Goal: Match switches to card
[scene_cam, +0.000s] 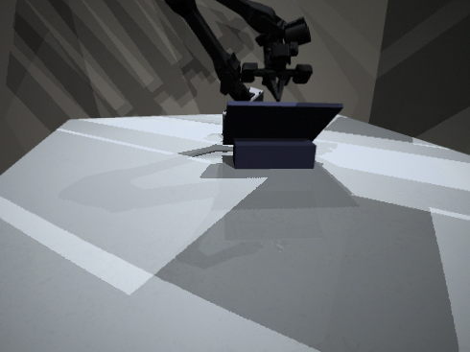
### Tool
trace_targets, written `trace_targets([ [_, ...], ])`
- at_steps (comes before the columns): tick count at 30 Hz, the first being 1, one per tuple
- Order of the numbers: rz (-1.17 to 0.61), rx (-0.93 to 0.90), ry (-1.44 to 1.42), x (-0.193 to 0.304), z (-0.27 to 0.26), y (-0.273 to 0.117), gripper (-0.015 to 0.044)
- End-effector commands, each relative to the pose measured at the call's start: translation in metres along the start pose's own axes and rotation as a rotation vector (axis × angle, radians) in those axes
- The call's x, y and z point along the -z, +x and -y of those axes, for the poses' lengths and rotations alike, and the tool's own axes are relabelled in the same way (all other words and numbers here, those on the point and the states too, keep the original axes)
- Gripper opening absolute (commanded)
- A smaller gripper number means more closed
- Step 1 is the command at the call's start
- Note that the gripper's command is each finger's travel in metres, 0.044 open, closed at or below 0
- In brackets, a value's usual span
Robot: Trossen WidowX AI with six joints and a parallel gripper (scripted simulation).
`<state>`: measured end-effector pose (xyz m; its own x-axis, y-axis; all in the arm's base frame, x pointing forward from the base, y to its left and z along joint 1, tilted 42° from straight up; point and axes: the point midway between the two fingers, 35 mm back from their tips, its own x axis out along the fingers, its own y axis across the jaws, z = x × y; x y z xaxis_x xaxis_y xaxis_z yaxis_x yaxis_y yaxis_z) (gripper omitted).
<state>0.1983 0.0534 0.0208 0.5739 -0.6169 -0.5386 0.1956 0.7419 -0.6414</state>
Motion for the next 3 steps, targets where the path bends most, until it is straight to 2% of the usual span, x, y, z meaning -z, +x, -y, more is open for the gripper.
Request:
trace_targets([
  [1,0.003,0.005,-0.002,-0.0205,-0.0114,-0.0025,0.0],
  [3,0.003,0.005,-0.002,-0.0205,-0.0114,-0.0025,0.0],
])
